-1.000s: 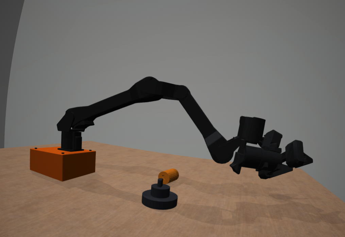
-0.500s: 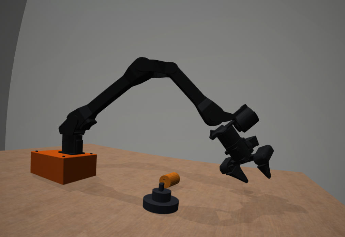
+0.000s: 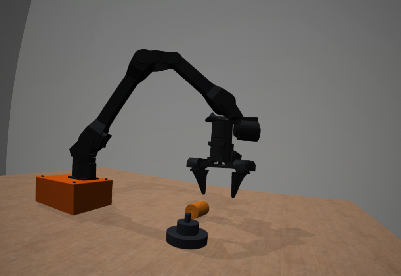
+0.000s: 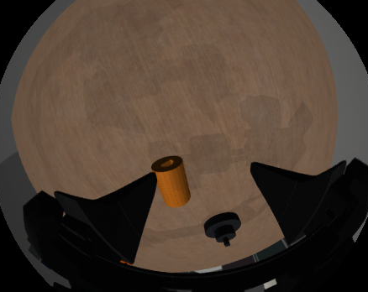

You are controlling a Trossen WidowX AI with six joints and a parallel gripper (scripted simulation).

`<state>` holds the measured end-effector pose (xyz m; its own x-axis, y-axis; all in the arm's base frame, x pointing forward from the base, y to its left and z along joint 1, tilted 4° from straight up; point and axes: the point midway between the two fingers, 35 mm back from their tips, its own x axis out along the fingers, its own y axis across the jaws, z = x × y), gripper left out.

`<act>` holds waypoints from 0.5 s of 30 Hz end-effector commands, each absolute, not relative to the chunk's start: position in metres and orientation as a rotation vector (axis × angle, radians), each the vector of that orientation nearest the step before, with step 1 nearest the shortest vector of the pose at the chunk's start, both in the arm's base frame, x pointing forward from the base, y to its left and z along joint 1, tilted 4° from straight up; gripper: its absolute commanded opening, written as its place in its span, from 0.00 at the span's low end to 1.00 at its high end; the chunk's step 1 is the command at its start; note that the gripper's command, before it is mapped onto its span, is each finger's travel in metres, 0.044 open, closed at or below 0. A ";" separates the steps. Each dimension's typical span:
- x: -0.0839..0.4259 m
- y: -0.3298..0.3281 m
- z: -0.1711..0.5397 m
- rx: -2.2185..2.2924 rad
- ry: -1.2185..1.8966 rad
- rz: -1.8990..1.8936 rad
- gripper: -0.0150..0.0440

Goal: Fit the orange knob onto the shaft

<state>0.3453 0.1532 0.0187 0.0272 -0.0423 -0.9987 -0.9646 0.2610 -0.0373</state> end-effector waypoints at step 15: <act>0.304 0.140 0.013 -1.138 1.431 1.039 1.00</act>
